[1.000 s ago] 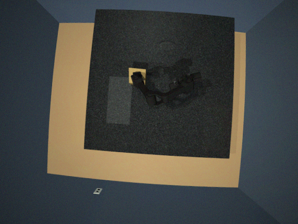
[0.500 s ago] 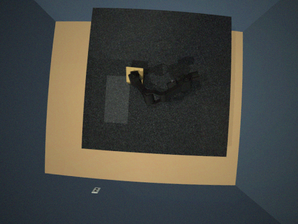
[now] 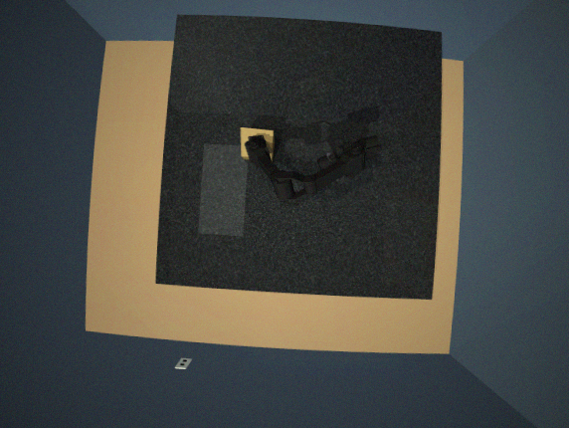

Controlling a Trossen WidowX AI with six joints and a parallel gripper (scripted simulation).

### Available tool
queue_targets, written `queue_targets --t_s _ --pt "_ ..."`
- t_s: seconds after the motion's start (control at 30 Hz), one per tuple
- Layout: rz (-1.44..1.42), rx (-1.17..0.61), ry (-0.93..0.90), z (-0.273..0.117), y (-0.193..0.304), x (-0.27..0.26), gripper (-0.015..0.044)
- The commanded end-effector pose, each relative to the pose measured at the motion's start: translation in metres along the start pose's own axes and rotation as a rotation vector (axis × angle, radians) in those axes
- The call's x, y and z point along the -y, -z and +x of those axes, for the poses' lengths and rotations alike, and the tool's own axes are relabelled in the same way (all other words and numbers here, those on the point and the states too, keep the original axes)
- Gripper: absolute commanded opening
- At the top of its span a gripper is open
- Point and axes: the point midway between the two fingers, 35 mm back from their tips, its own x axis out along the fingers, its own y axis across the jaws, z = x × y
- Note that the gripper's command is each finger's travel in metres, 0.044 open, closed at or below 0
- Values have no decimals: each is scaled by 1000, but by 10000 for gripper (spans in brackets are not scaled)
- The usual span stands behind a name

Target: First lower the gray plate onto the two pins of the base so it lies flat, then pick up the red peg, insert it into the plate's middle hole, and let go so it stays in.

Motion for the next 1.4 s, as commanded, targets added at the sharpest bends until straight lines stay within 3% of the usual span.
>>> queue_targets --t_s 0.0,1.37 --pt "-2 1 2 0 1 1 0" --pt "-1 1 1 16 -1 1 0"
